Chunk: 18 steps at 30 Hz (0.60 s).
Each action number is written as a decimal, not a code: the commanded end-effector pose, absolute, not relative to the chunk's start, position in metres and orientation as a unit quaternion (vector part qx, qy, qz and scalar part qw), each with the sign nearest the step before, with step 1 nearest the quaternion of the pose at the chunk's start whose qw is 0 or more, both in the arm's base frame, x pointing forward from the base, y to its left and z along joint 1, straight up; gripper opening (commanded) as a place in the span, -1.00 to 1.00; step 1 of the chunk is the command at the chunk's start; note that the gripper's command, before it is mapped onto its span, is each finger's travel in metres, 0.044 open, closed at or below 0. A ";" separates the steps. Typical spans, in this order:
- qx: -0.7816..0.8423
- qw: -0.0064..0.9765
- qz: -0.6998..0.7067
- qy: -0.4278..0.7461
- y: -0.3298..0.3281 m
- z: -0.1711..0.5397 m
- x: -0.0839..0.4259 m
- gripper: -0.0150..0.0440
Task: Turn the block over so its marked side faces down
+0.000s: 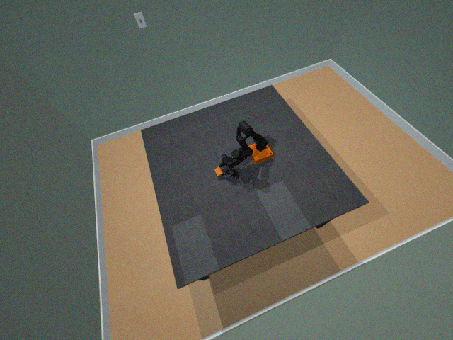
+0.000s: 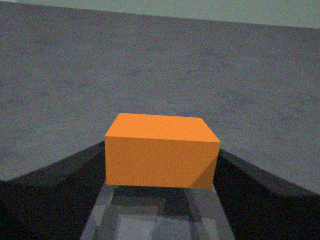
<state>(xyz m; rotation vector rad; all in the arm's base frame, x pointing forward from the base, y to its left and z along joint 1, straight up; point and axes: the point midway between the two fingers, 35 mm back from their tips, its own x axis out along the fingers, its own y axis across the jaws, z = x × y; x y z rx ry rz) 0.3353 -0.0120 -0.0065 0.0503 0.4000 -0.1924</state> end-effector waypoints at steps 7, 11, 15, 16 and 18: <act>0.022 0.975 -0.097 0.197 -0.012 -0.006 0.335 0.84; 0.022 0.975 -0.097 0.197 -0.012 -0.006 0.335 1.00; 0.022 0.975 -0.097 0.197 -0.012 -0.006 0.335 1.00; 0.022 0.975 -0.097 0.197 -0.012 -0.006 0.335 1.00; 0.022 0.975 -0.097 0.197 -0.012 -0.006 0.335 1.00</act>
